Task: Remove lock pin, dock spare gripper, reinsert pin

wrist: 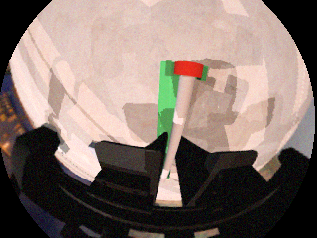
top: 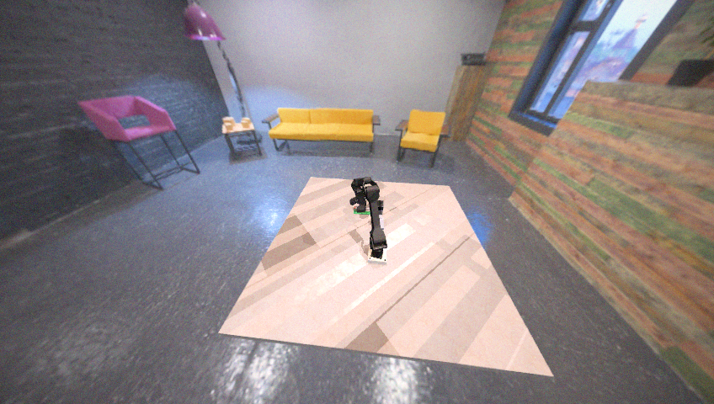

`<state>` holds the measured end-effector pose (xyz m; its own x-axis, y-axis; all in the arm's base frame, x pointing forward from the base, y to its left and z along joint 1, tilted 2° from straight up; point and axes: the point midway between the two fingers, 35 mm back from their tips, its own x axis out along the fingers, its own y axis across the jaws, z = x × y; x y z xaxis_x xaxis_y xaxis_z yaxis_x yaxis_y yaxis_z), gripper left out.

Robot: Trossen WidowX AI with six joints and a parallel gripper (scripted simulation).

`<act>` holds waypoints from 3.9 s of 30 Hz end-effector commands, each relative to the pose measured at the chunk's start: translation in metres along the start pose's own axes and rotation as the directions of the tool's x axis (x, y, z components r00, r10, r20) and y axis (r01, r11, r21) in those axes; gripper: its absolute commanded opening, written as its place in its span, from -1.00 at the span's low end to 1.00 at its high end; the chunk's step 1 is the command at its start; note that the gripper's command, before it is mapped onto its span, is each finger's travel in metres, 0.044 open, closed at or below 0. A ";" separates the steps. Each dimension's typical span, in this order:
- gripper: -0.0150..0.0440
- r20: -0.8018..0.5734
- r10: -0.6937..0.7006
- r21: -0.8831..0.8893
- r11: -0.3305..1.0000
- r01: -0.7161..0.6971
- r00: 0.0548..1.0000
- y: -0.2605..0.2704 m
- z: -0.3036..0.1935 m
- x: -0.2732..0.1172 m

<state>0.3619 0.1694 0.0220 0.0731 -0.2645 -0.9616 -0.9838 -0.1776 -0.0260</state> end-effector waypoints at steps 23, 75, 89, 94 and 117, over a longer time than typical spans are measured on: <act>-0.49 0.001 0.004 -0.005 1.000 -0.004 1.000 -0.002 -0.008 -0.032; -0.49 0.004 0.023 -0.002 1.000 -0.023 1.000 0.076 -0.011 -0.083; -0.49 0.006 0.026 -0.003 1.000 -0.026 1.000 0.087 -0.003 -0.059; -0.49 0.006 0.028 -0.004 1.000 -0.028 1.000 0.088 0.002 -0.039; -0.49 0.008 0.020 0.000 1.000 -0.020 1.000 0.088 -0.009 -0.033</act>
<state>0.2751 0.1568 0.0536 0.0508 -0.2586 -0.9647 -0.9858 -0.1680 -0.0069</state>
